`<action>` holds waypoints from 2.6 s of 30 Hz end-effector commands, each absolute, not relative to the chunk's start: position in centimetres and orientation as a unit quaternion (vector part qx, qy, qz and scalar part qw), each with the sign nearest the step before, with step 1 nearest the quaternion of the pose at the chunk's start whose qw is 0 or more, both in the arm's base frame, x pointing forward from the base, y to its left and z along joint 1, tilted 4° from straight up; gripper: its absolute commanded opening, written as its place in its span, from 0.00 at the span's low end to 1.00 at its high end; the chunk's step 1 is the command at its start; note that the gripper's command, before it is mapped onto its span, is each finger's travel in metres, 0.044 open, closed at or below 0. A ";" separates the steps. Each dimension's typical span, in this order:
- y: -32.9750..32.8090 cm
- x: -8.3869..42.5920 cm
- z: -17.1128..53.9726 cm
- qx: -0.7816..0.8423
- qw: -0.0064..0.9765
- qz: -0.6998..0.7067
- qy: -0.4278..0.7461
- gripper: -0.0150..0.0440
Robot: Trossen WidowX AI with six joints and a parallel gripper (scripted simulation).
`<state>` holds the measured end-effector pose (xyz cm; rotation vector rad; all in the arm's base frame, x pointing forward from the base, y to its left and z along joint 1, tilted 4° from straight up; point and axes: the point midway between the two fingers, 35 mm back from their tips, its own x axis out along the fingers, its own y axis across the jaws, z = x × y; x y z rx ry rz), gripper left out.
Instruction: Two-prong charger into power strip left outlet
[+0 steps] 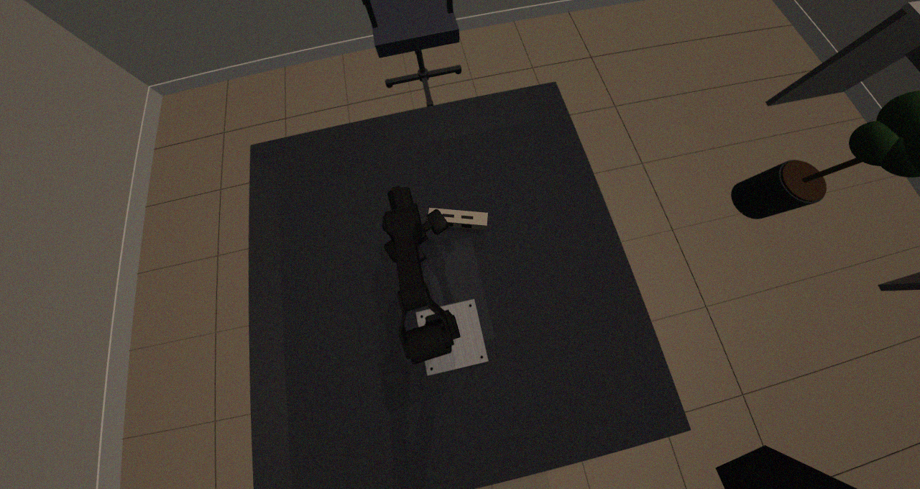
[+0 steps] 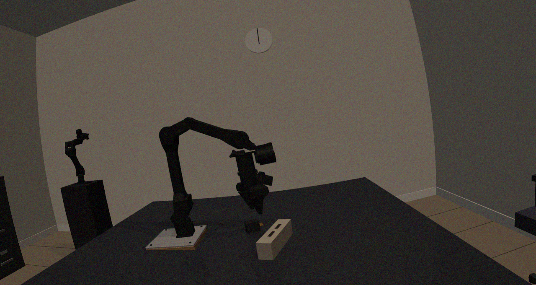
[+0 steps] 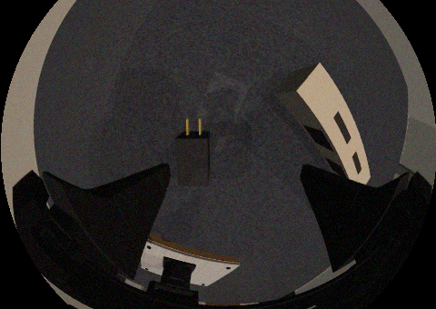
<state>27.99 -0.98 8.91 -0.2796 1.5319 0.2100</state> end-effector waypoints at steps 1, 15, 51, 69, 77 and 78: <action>0.6 26.8 8.1 -0.116 0.684 0.100 0.713 1.00; 2.0 25.7 6.7 -0.110 0.659 0.101 0.737 1.00; 2.0 25.5 1.3 -0.110 0.659 0.101 0.737 1.00; 2.0 25.6 1.4 -0.113 0.659 0.100 0.737 0.44; 2.0 25.7 2.1 -0.113 0.659 0.100 0.737 0.25; 2.0 25.7 2.4 -0.112 0.659 0.100 0.737 0.25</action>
